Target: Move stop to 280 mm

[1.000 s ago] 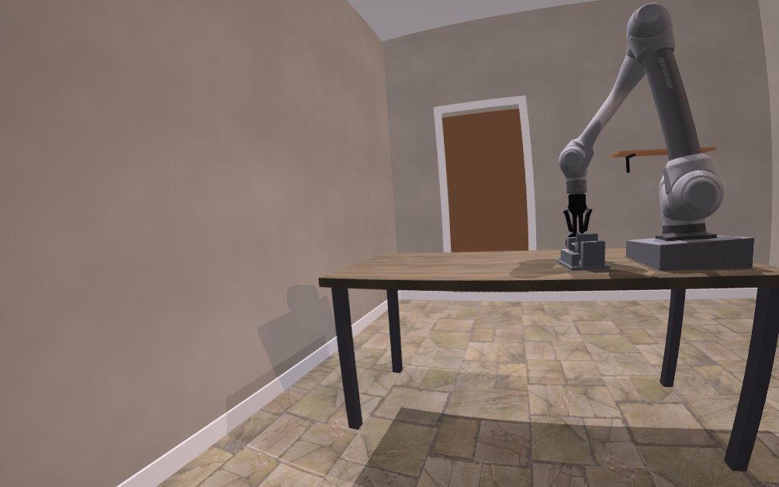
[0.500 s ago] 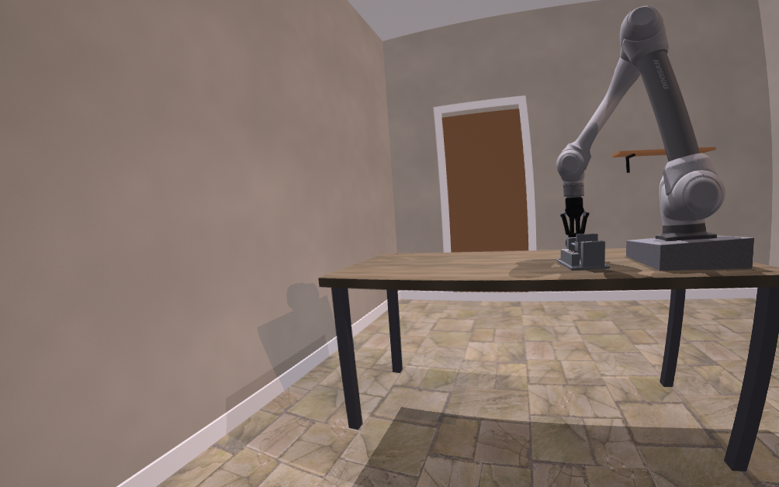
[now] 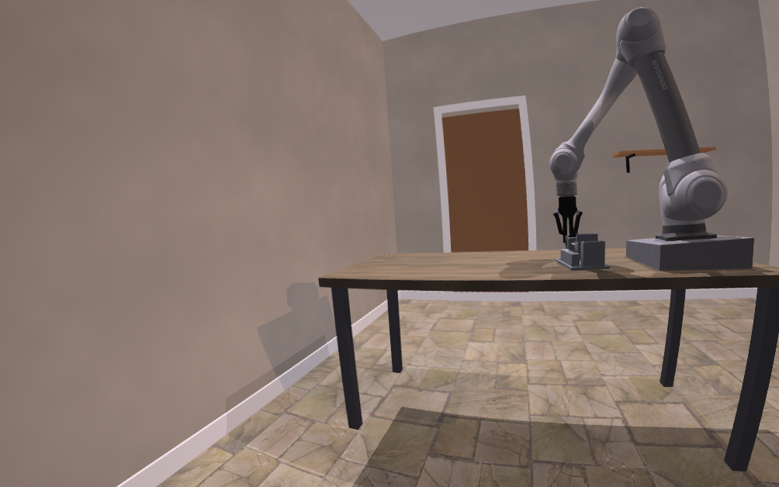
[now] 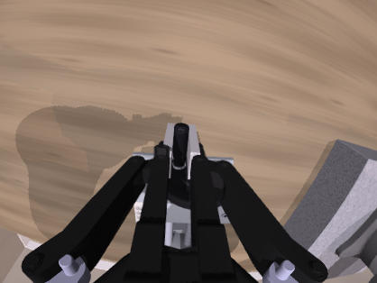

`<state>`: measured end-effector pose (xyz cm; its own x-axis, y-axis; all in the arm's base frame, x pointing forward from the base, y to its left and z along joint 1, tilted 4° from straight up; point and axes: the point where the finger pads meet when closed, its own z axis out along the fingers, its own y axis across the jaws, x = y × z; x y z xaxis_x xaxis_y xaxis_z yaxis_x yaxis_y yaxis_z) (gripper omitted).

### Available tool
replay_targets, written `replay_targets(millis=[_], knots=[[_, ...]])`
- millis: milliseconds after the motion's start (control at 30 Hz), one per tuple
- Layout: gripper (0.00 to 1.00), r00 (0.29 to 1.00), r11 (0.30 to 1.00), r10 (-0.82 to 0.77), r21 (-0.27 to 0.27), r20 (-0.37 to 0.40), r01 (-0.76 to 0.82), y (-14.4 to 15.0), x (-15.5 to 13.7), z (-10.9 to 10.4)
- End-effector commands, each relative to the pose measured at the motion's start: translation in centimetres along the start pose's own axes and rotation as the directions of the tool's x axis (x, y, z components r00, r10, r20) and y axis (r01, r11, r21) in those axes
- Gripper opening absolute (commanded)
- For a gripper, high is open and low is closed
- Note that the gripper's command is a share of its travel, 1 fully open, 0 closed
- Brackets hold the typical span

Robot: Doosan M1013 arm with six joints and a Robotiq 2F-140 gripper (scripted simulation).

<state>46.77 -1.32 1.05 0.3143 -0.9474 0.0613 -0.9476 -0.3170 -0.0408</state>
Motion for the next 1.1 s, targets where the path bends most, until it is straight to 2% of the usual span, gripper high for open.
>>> replay_targets(millis=[0,400,1067], knots=[[0.04,1.000,1.000,-0.001,0.000,0.000,0.001,-0.5,0.0,-0.7],[0.04,1.000,1.000,-0.001,0.000,0.000,0.001,-0.7,0.0,-3.1],[0.04,1.000,1.000,-0.001,0.000,0.000,0.001,1.3,0.0,-4.8]])
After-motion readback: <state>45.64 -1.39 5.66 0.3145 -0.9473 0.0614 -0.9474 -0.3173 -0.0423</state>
